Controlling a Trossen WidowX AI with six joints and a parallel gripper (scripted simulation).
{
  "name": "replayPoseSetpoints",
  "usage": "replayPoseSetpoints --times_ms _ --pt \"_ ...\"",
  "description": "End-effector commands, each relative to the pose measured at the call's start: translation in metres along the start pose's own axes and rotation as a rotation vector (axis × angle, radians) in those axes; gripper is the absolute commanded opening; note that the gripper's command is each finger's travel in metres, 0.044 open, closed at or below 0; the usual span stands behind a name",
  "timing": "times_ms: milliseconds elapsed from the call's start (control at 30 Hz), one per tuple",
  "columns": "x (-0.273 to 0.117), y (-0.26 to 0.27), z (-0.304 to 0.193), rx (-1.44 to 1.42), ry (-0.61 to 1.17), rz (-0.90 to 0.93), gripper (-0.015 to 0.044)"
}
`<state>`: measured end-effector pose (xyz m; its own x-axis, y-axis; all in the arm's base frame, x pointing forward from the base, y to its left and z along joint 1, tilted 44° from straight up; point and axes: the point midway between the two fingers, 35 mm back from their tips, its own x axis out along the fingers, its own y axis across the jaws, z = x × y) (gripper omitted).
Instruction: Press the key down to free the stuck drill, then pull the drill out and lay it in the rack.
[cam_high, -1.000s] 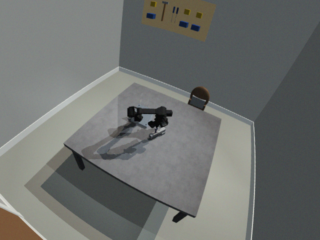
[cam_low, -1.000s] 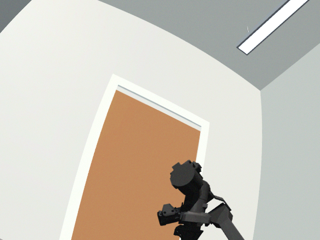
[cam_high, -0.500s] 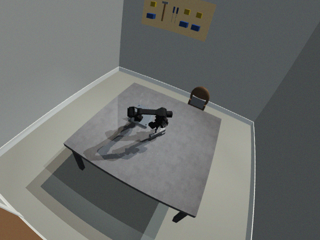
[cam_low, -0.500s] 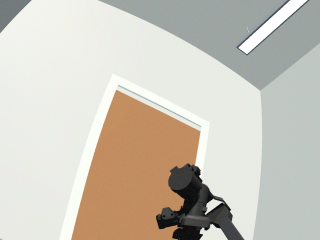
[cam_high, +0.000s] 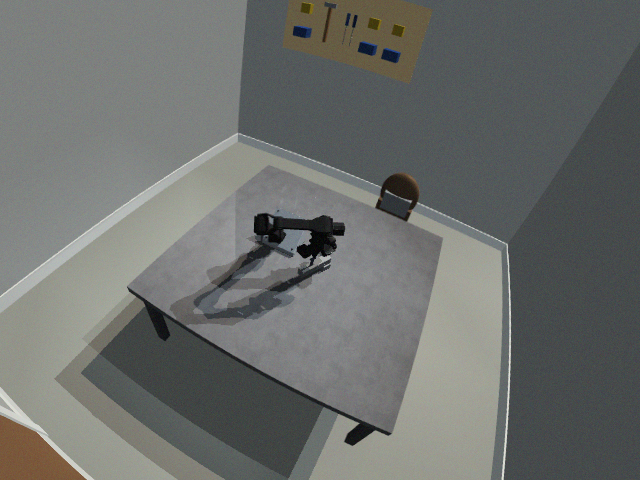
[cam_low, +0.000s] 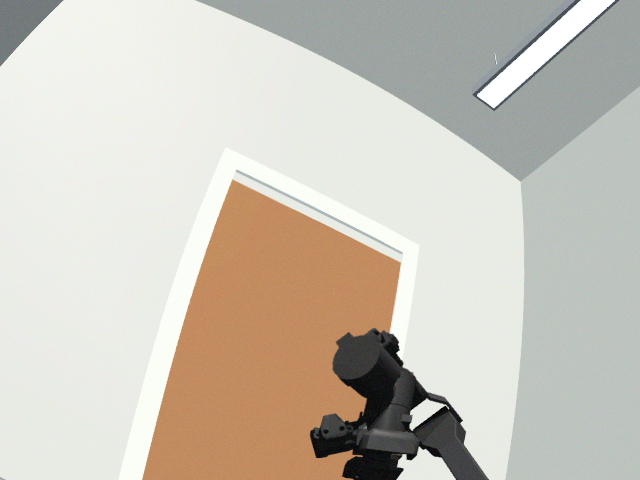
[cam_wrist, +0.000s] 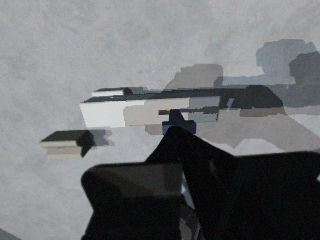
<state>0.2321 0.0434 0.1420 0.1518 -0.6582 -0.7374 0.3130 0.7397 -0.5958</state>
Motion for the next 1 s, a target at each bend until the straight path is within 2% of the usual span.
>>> replayPoseSetpoints --times_ms 0,967 --pt "0.0022 -0.0077 0.0025 0.000 0.004 -0.024 0.0000" --pt "0.0113 -0.0023 0.0005 0.000 0.003 -0.024 0.0000"
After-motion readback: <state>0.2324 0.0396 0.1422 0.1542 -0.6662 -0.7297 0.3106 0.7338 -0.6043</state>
